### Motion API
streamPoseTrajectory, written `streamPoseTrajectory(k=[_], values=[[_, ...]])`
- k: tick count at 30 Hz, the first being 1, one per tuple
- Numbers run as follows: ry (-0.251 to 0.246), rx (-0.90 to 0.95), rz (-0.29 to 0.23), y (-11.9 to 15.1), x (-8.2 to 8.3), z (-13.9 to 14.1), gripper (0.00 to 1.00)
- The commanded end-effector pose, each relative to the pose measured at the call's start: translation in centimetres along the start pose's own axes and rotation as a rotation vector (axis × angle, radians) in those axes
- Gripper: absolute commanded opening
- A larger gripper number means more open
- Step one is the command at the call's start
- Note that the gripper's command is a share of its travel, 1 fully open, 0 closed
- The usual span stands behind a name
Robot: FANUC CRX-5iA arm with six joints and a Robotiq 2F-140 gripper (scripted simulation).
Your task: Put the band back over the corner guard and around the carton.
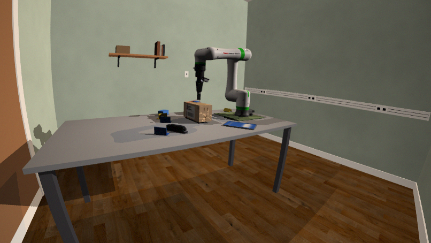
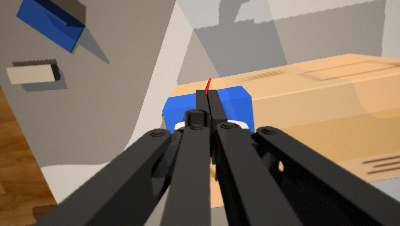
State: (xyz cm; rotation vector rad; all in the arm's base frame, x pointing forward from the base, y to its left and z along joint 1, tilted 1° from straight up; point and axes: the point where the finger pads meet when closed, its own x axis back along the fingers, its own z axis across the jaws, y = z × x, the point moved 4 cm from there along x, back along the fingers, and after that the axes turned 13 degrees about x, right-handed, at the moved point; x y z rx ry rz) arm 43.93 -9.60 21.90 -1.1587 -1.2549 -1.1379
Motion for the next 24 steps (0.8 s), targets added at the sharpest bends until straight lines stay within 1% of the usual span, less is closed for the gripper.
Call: streamPoseTrajectory(k=[1, 15, 24], values=[[-0.001, 0.0, -0.001, 0.2, 0.1, 0.0, 0.1], [-0.001, 0.0, -0.001, 1.6, 0.1, -0.1, 0.1], [-0.001, 0.0, -0.001, 1.9, 0.1, -0.1, 0.1]])
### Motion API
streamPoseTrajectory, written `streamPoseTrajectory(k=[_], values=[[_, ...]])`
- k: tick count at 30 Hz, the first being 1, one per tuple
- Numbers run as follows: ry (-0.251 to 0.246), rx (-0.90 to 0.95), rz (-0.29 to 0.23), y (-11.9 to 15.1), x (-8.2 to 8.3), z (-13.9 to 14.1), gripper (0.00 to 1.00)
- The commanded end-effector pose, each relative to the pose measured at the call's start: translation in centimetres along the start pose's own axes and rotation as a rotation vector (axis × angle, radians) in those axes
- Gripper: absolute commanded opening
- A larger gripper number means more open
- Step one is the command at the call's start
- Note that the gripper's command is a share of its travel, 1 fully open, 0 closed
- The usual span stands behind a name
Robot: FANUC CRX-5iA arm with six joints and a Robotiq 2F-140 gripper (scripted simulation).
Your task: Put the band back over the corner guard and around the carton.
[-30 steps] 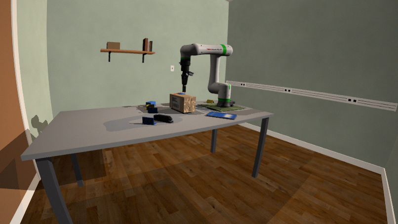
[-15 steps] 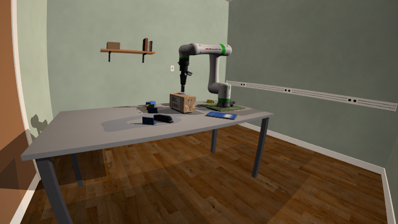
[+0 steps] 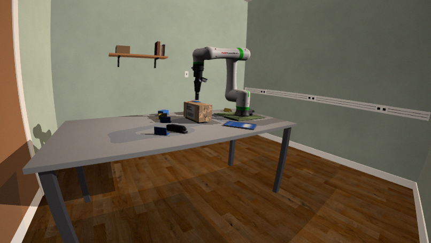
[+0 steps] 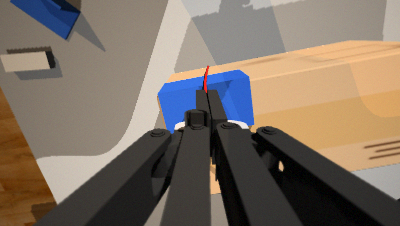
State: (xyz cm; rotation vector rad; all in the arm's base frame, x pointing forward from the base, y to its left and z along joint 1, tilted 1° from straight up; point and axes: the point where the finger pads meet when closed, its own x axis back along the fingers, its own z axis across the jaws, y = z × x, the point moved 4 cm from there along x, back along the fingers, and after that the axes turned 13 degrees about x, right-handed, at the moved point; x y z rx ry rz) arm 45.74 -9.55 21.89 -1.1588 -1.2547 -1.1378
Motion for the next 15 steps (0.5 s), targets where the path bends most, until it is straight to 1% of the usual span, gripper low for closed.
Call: streamPoseTrajectory(k=[1, 12, 15], values=[[-0.001, 0.0, -0.002, 0.07, 0.08, -0.02, 0.1], [-0.001, 0.0, -0.002, 0.09, -0.11, -0.02, 0.1], [-0.001, 0.0, -0.002, 0.09, -0.45, -0.02, 0.1]])
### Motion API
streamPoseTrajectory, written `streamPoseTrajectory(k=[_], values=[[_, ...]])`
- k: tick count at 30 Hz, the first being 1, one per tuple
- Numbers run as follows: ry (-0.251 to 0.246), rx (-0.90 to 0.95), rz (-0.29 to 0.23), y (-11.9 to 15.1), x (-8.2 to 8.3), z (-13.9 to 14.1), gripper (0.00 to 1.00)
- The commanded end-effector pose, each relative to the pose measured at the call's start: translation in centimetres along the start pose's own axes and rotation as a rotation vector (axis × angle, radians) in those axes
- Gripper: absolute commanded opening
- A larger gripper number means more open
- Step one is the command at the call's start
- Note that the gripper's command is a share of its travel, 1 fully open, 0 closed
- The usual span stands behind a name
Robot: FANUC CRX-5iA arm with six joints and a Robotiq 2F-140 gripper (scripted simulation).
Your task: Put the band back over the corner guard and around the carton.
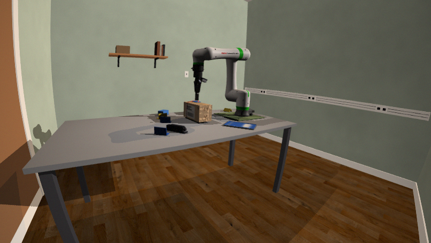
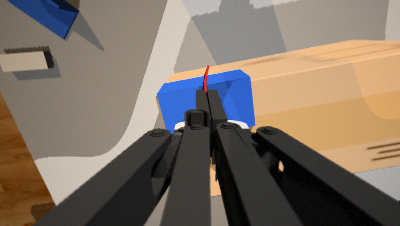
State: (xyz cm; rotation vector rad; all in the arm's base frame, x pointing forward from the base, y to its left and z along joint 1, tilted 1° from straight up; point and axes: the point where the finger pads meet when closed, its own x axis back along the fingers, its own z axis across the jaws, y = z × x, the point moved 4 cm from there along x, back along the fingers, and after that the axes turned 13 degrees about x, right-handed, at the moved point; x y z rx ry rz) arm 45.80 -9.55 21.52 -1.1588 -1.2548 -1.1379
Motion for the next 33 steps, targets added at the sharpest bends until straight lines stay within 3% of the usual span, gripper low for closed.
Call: streamPoseTrajectory(k=[1, 19, 20, 33], values=[[-0.001, 0.0, -0.001, 0.03, -0.2, -0.02, 0.1], [-0.001, 0.0, -0.001, 0.03, -0.61, -0.02, 0.1], [-0.001, 0.0, -0.001, 0.03, -0.61, -0.02, 0.18], [-0.001, 0.0, -0.001, 0.03, -0.61, -0.02, 0.18]])
